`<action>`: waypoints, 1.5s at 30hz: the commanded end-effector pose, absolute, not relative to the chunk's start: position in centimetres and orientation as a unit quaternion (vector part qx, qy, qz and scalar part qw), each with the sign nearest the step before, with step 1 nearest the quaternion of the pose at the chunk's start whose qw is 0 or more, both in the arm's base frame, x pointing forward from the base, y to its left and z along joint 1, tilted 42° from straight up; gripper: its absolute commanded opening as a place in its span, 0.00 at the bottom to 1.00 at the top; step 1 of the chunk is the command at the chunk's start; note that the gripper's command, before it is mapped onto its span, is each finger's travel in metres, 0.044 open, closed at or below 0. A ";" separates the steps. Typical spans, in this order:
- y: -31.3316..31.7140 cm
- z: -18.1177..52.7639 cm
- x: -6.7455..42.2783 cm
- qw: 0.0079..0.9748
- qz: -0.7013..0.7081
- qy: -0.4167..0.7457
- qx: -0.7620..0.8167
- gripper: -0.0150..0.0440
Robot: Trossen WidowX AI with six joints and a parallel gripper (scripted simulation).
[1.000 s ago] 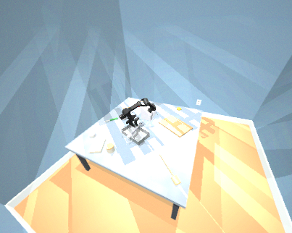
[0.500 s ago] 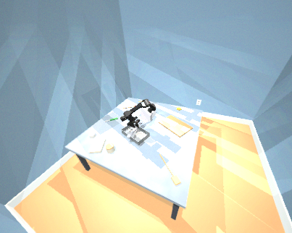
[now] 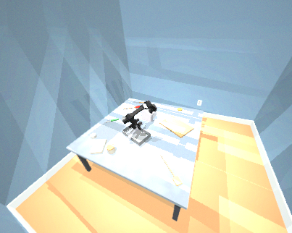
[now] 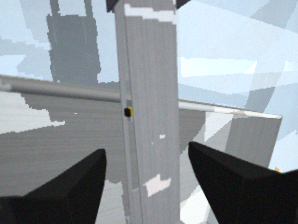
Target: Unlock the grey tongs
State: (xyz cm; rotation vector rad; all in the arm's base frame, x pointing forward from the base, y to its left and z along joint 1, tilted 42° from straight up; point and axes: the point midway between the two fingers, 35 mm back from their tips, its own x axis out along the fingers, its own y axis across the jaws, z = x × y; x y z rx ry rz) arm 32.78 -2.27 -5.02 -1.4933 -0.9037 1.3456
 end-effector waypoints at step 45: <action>-6.8 0.5 32.0 0.448 0.550 -0.362 -0.605 0.00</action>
